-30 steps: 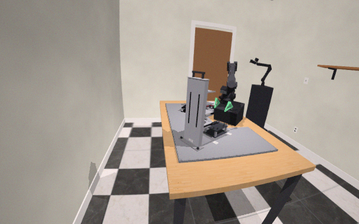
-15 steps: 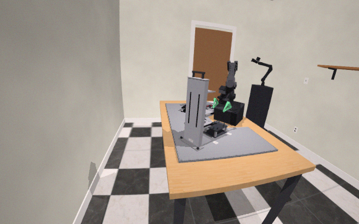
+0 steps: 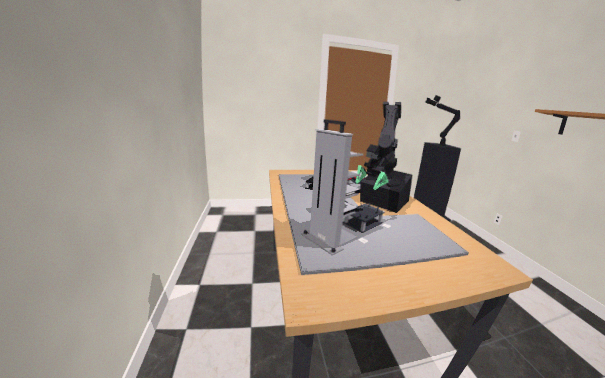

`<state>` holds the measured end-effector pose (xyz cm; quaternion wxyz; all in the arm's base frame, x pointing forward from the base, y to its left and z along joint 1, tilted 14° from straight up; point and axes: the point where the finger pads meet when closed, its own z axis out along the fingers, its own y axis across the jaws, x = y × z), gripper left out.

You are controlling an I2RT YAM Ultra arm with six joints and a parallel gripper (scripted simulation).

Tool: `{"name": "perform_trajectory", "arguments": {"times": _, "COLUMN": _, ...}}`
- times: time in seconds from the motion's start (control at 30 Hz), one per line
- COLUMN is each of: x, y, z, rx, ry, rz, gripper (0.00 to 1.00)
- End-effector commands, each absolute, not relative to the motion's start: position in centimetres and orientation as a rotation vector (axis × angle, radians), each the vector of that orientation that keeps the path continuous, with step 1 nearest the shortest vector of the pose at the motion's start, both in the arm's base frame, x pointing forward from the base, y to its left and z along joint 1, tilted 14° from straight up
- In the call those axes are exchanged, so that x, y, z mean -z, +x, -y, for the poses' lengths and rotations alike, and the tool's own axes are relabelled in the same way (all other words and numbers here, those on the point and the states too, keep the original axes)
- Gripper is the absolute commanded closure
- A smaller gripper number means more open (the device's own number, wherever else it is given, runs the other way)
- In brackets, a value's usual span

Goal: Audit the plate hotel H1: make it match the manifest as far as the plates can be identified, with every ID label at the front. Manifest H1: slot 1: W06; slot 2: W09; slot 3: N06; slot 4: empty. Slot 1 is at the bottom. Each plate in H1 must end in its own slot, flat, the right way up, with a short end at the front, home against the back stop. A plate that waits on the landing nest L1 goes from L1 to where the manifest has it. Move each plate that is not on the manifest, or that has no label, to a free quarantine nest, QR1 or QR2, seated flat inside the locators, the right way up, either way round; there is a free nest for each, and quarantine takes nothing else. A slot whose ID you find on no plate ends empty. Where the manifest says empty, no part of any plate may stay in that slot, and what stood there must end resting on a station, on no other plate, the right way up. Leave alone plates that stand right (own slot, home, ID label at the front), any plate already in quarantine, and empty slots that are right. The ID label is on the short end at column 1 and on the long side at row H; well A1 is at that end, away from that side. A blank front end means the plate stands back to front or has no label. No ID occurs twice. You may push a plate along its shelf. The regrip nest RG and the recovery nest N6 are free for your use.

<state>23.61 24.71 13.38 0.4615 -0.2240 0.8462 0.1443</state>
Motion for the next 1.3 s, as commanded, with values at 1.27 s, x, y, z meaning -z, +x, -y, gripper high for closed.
{"name": "perform_trajectory", "arguments": {"times": 1.27, "x": -16.0, "y": 28.4, "z": -27.8, "rx": -0.380, "ry": -0.540, "rz": -2.048, "gripper": 0.00}}
